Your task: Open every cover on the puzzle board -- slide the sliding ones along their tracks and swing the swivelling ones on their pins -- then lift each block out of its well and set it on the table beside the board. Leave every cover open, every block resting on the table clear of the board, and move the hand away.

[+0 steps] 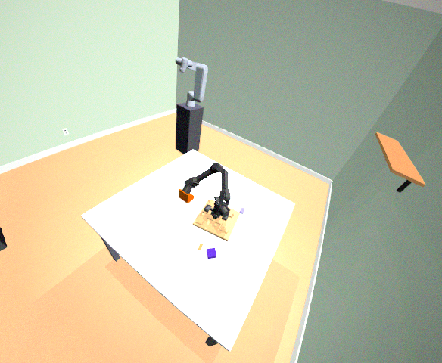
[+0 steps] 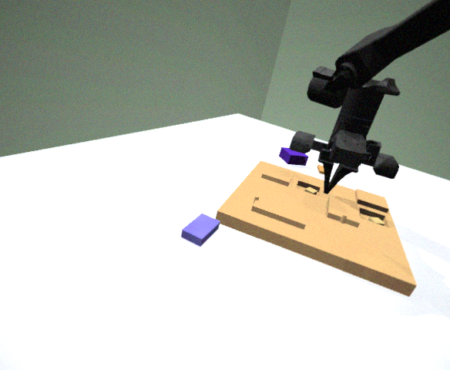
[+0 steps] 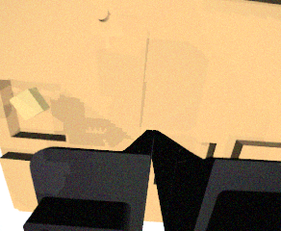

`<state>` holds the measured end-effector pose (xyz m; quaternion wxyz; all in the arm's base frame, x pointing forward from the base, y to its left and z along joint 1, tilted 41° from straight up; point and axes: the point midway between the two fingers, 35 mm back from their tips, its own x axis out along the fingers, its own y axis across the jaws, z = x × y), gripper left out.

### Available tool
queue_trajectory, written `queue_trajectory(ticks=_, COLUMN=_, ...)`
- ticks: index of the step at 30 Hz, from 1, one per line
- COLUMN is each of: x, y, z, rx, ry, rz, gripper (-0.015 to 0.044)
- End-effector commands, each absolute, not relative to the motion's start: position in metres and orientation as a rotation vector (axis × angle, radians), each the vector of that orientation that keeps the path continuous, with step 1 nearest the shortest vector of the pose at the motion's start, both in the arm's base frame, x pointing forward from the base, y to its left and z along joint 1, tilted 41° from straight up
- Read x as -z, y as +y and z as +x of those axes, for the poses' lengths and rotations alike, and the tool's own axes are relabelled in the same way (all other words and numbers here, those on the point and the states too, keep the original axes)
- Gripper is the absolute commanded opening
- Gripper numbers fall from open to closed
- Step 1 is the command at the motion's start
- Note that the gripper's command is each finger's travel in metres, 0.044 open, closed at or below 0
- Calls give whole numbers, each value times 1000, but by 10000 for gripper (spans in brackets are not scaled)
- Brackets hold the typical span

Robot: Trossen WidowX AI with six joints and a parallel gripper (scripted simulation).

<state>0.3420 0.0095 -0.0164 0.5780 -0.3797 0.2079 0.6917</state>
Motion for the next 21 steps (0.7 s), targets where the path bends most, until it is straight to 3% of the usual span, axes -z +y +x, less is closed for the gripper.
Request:
queue_trajectory(ticks=1, x=20, y=12, z=341, rx=-1615, ry=488, rz=-879, gripper=0)
queue_trajectory(ticks=21, x=30, y=11, z=329, rx=-1616, ry=488, rz=-878, gripper=0)
